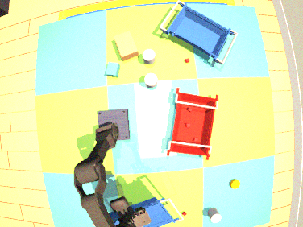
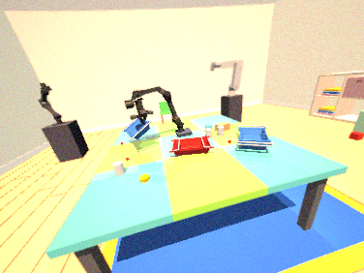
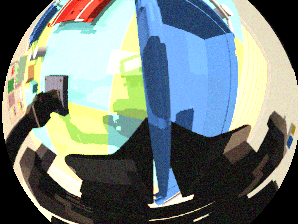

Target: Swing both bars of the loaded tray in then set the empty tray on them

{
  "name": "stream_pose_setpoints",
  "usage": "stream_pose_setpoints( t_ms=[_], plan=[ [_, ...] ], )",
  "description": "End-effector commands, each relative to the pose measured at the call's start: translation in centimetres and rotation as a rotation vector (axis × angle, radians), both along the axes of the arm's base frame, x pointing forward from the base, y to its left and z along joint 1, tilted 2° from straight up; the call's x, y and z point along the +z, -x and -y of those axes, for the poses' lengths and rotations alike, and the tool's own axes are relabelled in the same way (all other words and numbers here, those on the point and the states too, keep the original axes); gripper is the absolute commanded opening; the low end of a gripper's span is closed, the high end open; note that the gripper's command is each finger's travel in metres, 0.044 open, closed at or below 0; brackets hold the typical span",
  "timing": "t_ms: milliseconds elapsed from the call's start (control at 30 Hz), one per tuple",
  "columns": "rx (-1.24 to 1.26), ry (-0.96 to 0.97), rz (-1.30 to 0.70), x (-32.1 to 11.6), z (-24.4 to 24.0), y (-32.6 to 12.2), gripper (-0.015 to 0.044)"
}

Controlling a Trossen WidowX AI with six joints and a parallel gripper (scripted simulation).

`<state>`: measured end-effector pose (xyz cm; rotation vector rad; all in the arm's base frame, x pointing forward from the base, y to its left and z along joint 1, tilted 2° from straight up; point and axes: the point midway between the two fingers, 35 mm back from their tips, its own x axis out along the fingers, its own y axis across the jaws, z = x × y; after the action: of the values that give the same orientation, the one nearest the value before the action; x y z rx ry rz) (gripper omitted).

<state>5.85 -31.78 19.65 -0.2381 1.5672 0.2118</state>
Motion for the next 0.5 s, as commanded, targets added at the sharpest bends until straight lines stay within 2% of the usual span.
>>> stream_pose_setpoints(
  t_ms=[0, 467],
  plan=[
    [0.036, 0.034, 0.005, 0.9, -0.2, -1.7, 0.0000],
    [0.158, 0.031, 0.007, 0.8, -1.8, -6.9, 0.0000]
  ],
)
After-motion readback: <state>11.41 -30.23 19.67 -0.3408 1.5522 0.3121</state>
